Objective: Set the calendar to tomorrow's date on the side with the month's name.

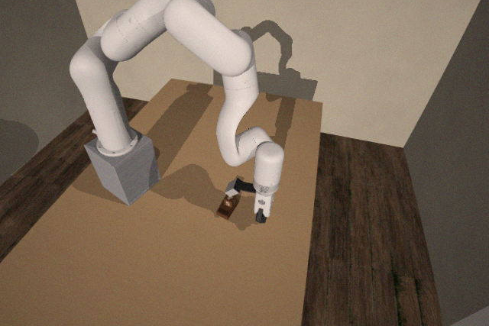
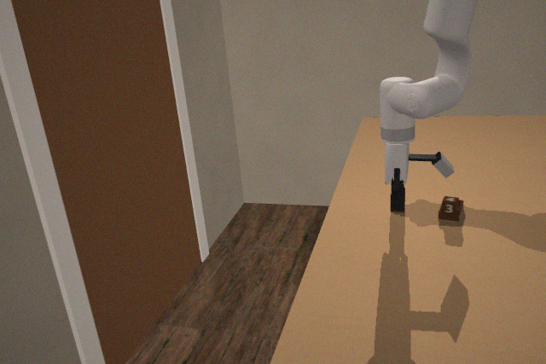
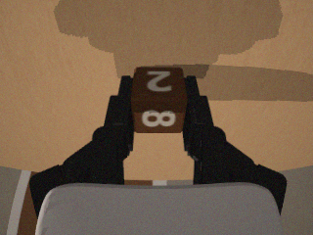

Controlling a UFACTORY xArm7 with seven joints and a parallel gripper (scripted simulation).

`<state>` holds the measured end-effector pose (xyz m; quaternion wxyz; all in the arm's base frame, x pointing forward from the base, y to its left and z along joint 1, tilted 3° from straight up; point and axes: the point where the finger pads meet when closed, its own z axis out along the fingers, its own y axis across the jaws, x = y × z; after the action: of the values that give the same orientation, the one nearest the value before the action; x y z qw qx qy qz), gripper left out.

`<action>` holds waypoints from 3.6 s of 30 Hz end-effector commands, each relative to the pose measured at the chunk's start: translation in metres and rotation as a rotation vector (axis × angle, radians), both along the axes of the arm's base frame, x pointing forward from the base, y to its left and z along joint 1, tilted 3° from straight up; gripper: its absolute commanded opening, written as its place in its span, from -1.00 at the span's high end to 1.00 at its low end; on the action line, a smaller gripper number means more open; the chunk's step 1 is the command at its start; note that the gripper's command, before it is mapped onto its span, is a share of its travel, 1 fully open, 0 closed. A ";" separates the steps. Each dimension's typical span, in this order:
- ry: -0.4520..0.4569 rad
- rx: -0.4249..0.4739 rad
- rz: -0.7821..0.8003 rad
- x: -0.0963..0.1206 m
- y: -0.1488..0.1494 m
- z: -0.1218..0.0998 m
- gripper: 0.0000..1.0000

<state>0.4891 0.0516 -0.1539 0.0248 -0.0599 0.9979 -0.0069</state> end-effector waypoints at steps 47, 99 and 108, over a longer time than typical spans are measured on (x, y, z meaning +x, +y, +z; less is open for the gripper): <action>-0.004 0.000 0.000 -0.002 0.001 0.066 0.43; -0.005 0.052 -1.056 -0.070 0.069 0.093 0.43; -0.011 0.068 -1.365 -0.090 0.083 0.093 0.43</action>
<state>0.4067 0.1279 -0.0616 0.0209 0.5298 0.8477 0.0155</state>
